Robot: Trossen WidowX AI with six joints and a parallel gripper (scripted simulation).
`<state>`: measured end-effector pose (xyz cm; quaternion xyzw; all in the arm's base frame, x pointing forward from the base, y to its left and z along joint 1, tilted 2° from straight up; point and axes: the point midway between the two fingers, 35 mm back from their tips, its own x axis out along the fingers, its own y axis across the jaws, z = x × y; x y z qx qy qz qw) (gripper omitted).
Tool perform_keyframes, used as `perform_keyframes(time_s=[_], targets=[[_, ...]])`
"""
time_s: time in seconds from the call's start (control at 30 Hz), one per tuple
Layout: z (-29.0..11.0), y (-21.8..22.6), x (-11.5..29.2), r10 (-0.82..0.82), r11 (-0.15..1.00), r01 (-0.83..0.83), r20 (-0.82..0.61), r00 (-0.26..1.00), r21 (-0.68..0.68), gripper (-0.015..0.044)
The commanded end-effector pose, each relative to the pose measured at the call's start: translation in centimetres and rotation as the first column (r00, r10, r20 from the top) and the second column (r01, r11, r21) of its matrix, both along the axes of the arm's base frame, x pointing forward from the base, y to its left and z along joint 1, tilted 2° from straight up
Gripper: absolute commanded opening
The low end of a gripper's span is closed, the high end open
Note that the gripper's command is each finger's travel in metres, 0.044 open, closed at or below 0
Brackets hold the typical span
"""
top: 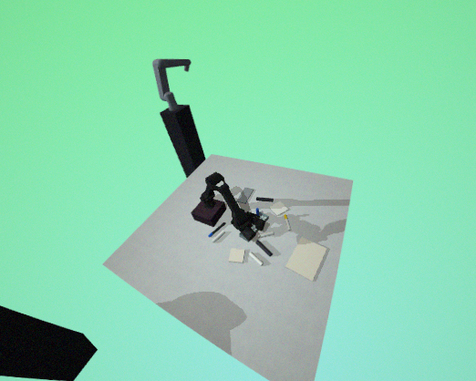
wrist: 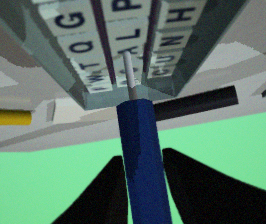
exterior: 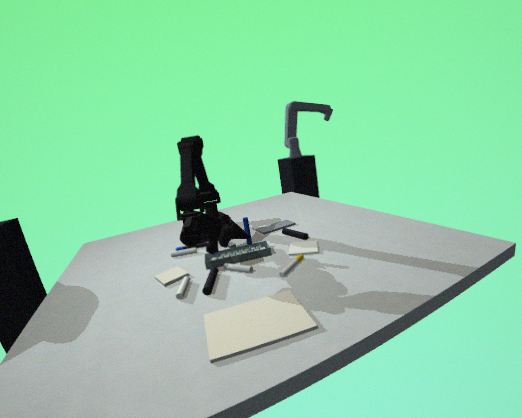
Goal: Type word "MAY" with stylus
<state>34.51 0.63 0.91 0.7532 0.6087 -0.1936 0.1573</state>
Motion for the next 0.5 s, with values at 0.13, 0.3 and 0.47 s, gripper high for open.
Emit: perform_keyframes(time_s=[0.13, 0.3, 0.47], targets=[[0.0, 0.0, 0.0, -0.003, 1.0, 0.003, -0.003, 1.0, 0.004, 0.0081], [0.3, 0.0, 0.0, -0.003, 1.0, 0.003, -0.003, 1.0, 0.004, 0.0081], [2.6, 0.0, 0.1, -0.003, 1.0, 0.003, -0.003, 1.0, 0.004, 0.0081]])
